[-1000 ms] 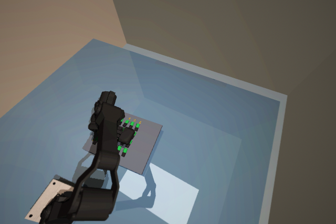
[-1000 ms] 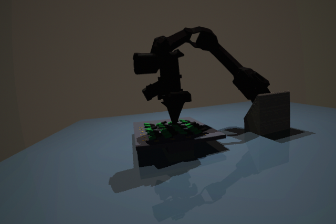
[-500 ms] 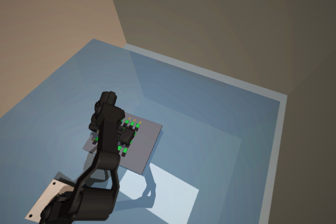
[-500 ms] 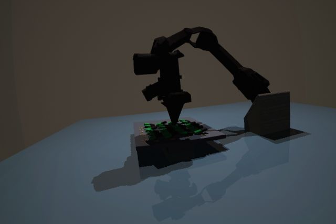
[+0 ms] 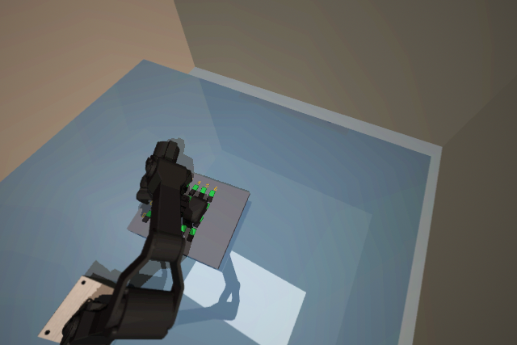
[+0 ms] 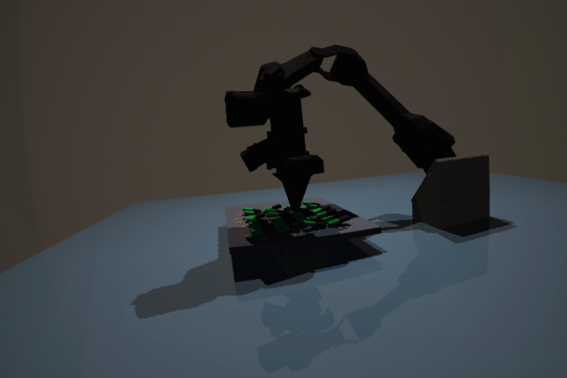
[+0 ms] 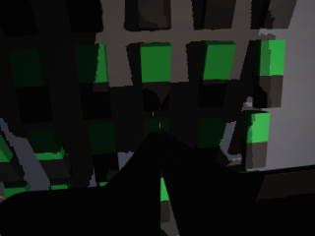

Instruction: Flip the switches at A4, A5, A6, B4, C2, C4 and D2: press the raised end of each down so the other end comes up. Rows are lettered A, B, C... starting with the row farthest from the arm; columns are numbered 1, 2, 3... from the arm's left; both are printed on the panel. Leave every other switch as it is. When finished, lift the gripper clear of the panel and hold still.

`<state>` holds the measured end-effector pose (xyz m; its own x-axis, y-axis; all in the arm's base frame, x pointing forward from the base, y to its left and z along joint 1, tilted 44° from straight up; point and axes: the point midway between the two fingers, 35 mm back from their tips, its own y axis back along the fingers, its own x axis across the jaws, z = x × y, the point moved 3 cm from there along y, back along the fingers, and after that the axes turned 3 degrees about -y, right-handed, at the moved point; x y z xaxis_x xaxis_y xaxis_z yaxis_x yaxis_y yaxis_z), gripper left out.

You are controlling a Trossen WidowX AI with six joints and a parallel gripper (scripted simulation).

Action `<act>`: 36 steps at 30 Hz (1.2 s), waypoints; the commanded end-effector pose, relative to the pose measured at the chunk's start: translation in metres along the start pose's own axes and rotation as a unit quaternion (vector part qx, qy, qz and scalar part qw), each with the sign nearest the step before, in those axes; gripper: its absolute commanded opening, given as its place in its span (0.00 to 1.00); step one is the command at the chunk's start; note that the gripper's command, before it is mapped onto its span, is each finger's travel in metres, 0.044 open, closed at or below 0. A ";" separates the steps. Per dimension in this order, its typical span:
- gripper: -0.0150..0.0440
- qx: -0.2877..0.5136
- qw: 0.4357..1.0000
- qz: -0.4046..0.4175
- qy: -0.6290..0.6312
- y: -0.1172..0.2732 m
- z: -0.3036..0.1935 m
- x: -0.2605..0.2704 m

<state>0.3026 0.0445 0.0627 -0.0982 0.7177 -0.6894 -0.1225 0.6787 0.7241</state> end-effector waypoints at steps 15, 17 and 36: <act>0.25 -0.015 1.000 0.002 0.002 0.061 -0.065 0.057; 0.25 -0.015 1.000 0.002 0.002 0.061 -0.065 0.057; 0.25 -0.028 1.000 0.002 0.001 0.009 -0.065 0.057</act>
<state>0.2328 0.0854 0.0315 -0.0961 0.7264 -0.6805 -0.1794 0.6598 0.7297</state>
